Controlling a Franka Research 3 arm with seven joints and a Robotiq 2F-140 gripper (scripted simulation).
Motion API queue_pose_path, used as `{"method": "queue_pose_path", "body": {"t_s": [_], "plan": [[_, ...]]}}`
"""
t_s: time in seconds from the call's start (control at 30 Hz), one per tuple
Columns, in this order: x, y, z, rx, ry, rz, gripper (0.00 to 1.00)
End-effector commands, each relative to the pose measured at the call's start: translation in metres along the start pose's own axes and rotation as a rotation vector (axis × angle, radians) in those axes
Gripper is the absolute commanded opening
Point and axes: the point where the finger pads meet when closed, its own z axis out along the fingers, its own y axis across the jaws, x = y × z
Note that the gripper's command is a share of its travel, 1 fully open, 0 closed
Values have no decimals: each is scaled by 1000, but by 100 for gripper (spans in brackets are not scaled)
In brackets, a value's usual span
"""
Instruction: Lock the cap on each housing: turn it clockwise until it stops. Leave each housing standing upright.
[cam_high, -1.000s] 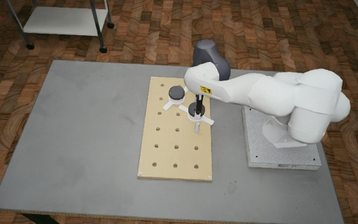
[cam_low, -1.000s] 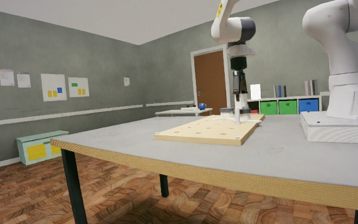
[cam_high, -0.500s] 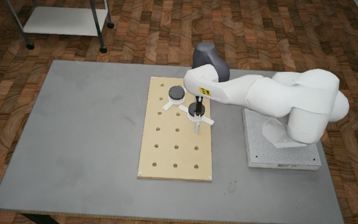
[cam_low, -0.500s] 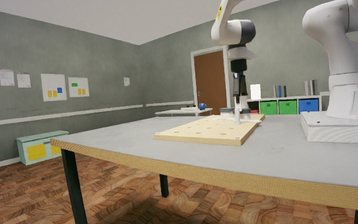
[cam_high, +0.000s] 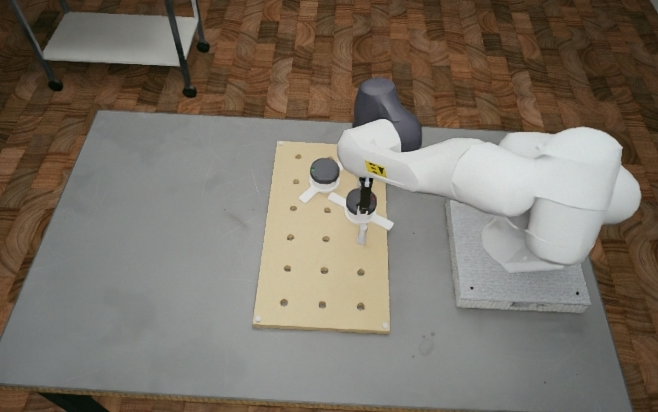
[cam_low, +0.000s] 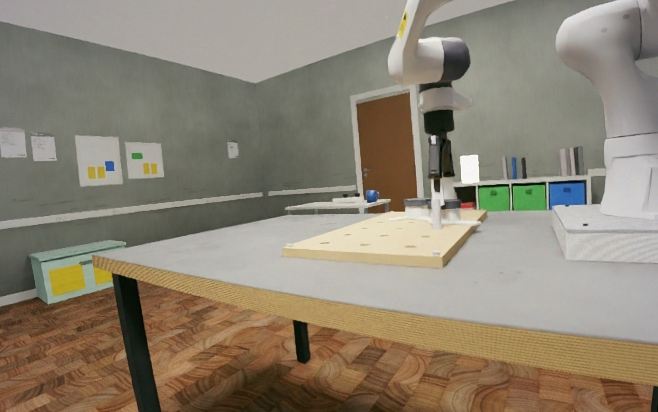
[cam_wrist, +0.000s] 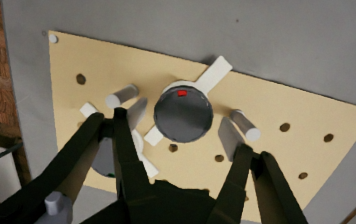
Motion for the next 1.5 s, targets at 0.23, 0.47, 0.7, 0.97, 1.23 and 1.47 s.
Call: {"method": "queue_pose_path", "body": {"t_s": [0.23, 0.47, 0.7, 0.97, 1.23, 1.47], "plan": [[0, 0, 1, 0, -2, -5, 78], [0, 0, 1, 0, -2, -5, 78], [0, 0, 1, 0, -2, -5, 78], [0, 0, 1, 0, -2, -5, 78], [0, 0, 1, 0, -2, -5, 10], [0, 0, 1, 0, -2, -5, 10]]}}
